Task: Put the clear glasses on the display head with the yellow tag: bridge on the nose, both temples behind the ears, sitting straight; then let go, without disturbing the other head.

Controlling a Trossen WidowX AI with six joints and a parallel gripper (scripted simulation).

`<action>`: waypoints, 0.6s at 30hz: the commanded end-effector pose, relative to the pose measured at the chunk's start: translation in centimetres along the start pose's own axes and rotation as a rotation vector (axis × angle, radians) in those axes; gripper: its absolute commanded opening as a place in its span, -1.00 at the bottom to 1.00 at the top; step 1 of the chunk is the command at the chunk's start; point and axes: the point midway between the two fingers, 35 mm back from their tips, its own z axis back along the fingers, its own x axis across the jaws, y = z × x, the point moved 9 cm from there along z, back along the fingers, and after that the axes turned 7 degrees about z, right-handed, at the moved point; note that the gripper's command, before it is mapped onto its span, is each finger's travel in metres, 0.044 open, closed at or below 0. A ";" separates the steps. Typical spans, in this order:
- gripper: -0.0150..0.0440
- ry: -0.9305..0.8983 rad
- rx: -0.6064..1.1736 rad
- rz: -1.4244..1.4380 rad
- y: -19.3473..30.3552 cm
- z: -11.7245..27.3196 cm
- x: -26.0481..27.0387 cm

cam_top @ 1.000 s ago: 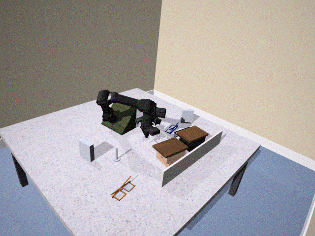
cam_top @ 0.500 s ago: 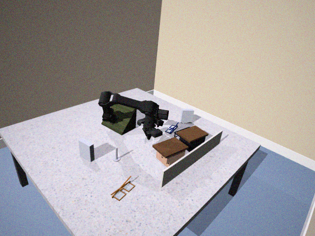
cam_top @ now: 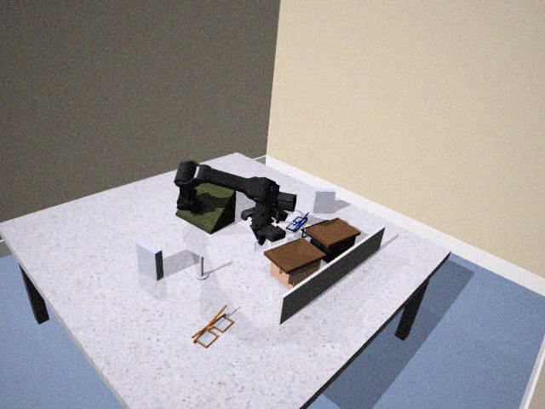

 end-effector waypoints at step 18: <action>-0.49 0.000 0.005 0.005 0.4 -0.2 -3.0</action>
